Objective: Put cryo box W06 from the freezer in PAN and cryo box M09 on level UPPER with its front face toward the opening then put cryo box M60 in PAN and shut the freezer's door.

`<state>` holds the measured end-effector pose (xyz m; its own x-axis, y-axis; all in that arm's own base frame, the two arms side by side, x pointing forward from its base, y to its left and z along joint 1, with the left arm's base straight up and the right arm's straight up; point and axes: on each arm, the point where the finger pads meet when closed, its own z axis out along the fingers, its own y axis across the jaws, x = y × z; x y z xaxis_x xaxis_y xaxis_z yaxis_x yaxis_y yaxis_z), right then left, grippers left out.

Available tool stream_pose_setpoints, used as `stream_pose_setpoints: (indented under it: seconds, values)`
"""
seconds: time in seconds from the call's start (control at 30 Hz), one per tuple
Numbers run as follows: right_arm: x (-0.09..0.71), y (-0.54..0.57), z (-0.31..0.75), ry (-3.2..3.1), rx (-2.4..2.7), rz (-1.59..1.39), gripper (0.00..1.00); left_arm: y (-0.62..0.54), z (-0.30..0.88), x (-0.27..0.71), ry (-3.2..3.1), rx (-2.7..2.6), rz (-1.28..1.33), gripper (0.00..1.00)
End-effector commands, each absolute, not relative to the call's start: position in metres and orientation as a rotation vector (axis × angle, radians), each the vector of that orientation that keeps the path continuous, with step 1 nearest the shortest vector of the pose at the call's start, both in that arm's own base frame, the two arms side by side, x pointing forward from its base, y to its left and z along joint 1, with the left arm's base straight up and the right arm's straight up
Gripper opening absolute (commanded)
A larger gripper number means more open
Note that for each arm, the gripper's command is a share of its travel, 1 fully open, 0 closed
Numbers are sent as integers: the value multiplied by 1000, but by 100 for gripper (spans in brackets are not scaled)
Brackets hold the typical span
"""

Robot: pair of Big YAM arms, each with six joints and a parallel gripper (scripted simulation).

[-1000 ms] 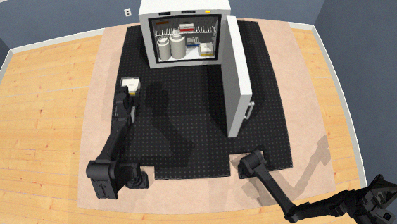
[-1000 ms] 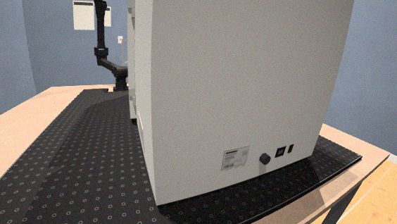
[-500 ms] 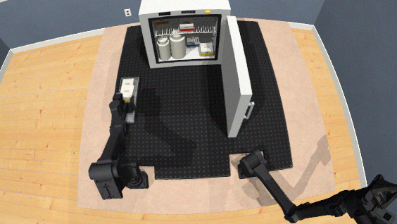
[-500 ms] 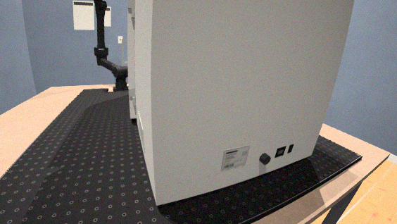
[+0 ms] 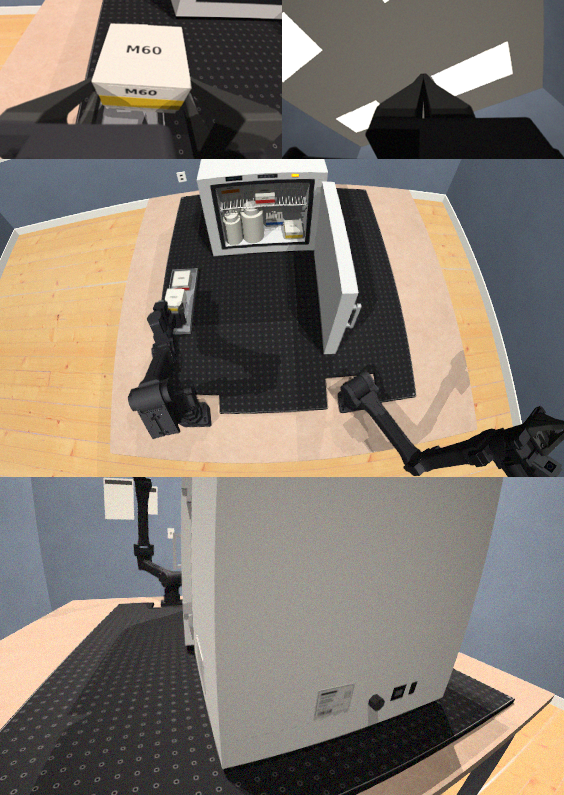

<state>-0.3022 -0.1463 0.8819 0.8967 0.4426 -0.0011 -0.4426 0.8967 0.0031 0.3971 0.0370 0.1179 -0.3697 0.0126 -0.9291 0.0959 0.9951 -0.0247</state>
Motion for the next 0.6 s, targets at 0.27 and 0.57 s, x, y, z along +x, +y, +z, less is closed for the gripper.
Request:
stream_pose_setpoints:
  seconds: [0.27,0.57]
  values:
    - [-289,-139,885,31,-7,448,0,61,115,392,1906,102,-52,77]
    - [-289,-139,885,31,-7,448,0,57,131,403,1869,127,-50,77]
